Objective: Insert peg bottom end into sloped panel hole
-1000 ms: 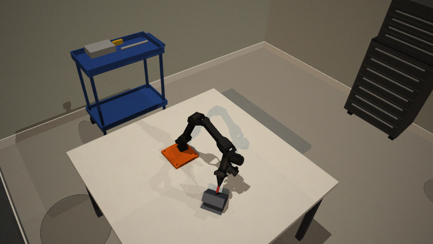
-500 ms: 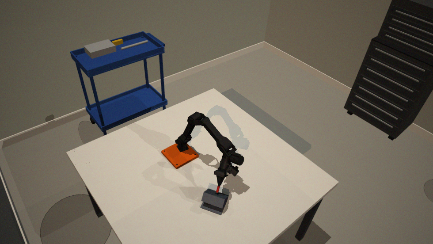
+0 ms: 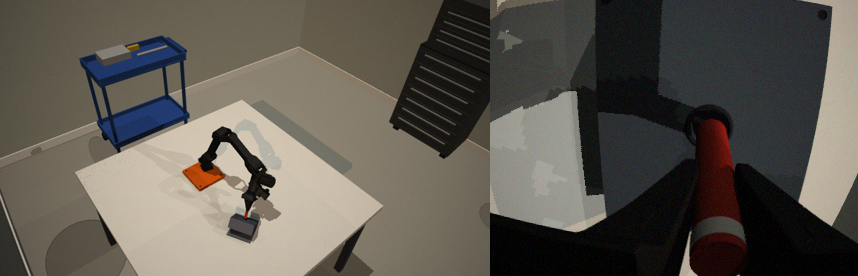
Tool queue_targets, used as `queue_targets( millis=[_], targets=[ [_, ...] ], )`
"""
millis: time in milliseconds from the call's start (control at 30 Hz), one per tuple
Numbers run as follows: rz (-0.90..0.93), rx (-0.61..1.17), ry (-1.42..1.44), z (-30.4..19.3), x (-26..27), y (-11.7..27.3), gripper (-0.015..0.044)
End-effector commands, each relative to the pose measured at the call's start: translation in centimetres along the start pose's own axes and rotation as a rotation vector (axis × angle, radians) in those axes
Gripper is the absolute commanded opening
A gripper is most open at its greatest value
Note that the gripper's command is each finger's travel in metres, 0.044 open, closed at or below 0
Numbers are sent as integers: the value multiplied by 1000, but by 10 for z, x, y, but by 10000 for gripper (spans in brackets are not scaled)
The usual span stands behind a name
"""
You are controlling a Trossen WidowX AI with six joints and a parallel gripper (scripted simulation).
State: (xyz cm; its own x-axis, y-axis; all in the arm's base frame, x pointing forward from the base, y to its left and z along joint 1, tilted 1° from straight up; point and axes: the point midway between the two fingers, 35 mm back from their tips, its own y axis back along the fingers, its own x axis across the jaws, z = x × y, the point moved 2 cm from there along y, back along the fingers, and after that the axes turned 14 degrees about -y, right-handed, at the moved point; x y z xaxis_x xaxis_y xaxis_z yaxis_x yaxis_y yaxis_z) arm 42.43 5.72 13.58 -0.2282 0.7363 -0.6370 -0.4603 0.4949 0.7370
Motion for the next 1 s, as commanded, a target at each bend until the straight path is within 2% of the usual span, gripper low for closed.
queue_targets(
  millis=[0, 967],
  targets=[
    [2, 4, 6, -1, 1, -3, 0],
    [1, 4, 6, -1, 1, -18, 0]
  ],
)
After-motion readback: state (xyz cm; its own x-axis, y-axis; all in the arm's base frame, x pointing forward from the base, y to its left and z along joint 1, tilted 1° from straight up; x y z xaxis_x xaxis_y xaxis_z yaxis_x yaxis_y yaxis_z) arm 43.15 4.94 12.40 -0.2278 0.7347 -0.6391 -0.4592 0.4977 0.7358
